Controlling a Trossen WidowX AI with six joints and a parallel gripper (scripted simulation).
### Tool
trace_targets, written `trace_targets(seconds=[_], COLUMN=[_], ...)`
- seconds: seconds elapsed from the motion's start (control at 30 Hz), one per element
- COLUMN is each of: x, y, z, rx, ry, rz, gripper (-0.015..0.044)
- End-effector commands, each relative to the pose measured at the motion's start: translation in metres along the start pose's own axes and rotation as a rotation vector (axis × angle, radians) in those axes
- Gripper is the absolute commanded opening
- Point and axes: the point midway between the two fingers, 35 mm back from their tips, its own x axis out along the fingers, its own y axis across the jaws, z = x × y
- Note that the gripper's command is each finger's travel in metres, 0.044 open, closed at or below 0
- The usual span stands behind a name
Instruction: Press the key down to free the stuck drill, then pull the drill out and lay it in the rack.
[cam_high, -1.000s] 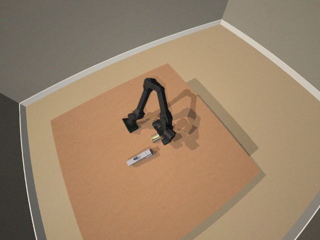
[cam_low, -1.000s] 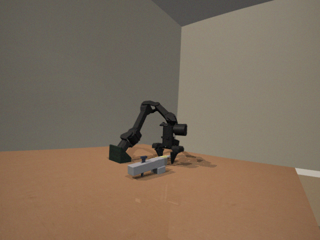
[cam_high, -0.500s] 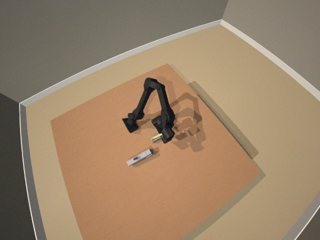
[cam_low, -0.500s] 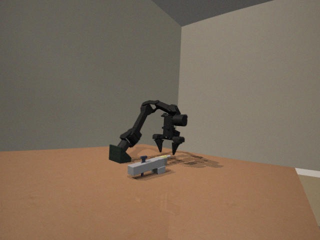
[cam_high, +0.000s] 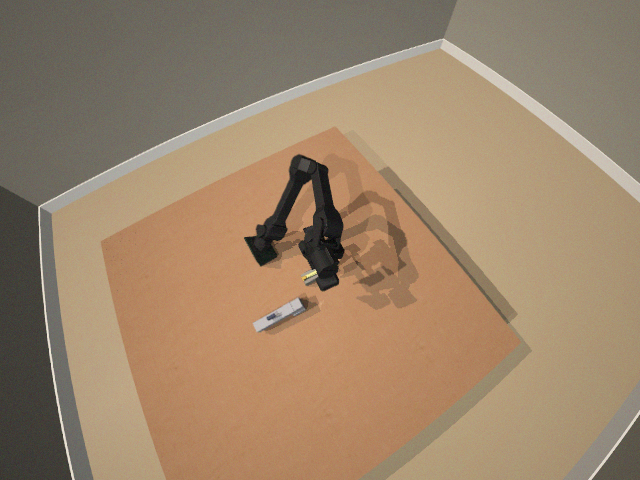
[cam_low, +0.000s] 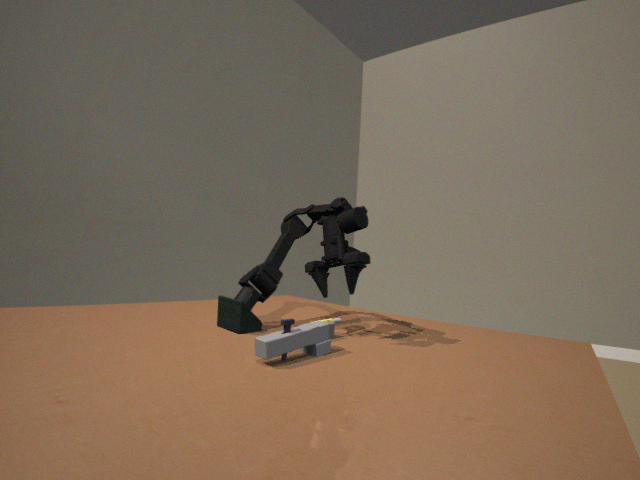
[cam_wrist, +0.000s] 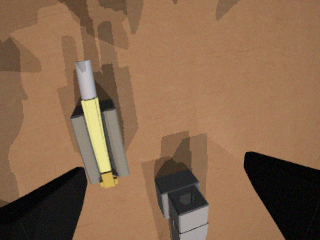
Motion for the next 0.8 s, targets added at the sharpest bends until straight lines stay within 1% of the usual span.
trace_targets(seconds=[0.0, 0.17, 0.4, 0.6, 0.77], x=[-0.022, -0.058, -0.128, -0.198, -0.26], y=[-0.024, -0.05, -0.07, -0.063, -0.038], z=[-0.026, -0.068, -0.134, -0.186, -0.225], rx=[0.069, 0.205, 0.331, 0.457, 0.561], ry=[0.062, 0.155, 0.327, 0.493, 0.652], rz=[-0.143, -0.335, -0.62, -0.853, -1.035], gripper=[0.044, 0.044, 0.044, 0.044, 0.044])
